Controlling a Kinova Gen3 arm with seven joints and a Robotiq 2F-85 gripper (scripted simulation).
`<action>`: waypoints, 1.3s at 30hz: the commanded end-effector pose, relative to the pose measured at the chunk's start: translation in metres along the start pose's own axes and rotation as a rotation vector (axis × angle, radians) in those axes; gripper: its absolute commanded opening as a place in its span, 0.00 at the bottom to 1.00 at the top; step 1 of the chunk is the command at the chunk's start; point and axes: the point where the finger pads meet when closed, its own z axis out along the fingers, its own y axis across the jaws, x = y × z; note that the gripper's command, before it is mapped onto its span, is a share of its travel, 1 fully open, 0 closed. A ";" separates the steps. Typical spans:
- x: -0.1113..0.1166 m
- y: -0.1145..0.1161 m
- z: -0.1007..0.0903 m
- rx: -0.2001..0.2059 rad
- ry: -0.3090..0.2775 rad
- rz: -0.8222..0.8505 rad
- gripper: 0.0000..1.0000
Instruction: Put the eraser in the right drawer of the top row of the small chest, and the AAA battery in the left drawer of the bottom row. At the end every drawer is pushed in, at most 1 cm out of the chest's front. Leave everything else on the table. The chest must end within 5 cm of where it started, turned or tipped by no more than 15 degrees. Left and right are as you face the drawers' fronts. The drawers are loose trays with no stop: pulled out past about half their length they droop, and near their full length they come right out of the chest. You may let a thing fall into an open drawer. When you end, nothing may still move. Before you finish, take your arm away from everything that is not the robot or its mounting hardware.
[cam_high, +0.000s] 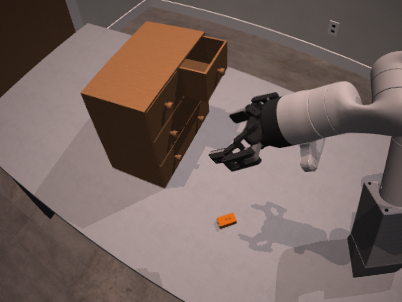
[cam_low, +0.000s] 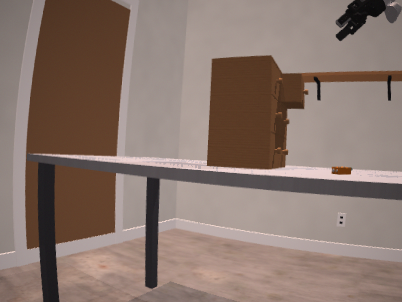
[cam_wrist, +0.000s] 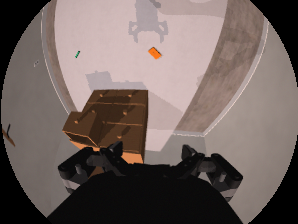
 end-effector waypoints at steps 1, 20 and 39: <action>-0.002 0.003 -0.001 -0.005 0.010 -0.002 1.00; -0.004 0.002 -0.003 -0.005 0.084 -0.001 1.00; -0.009 0.002 -0.007 -0.004 0.225 -0.001 1.00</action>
